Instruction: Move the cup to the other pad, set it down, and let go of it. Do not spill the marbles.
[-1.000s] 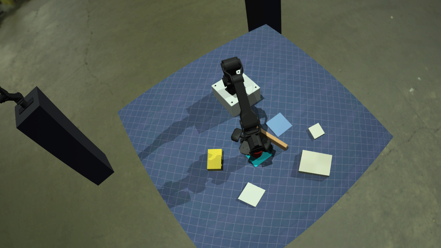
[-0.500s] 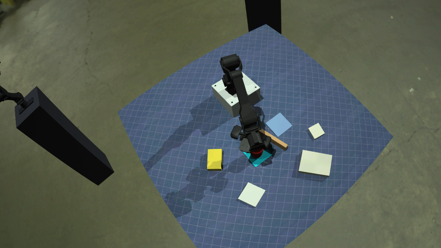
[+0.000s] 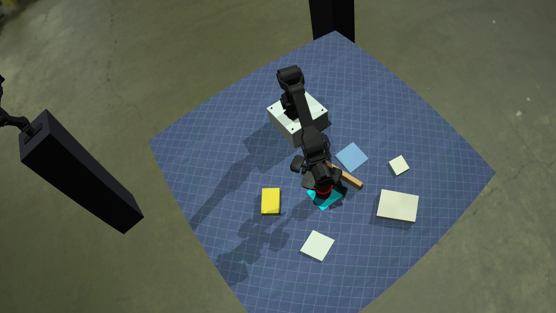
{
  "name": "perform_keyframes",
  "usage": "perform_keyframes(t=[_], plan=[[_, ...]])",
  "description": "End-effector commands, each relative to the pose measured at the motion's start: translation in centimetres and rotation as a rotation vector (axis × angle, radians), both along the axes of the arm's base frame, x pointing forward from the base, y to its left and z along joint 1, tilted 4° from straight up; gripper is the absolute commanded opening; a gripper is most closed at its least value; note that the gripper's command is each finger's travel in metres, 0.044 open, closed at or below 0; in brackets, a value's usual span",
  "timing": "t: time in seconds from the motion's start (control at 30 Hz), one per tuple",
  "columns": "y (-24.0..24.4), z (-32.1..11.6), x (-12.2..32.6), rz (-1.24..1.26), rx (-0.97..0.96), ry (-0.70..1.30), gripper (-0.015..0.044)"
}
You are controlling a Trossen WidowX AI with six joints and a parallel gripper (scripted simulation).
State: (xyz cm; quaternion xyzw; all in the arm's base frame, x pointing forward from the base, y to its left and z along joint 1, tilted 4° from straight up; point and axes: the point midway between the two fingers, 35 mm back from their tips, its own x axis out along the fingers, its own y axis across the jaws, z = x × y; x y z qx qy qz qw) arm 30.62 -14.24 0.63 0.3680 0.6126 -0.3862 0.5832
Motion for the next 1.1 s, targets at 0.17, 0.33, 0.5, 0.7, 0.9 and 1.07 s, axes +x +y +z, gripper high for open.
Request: perform_keyframes(t=[0.17, 0.33, 0.5, 0.7, 0.9, 1.07], plan=[[0.0, 0.0, 0.0, 0.000, 0.001, 0.001, 0.0364], [0.0, 1.4, 0.2, -0.001, -0.001, 0.000, 0.0440], [0.0, 4.0, 0.2, -0.002, -0.003, -0.002, 0.0440], [0.2, 6.4, 0.0, -0.003, -0.005, -0.003, 0.0440], [0.2, 5.9, 0.1, 0.001, -0.002, -0.004, 0.0440], [0.2, 5.9, 0.1, 0.001, -0.002, -0.004, 0.0440]])
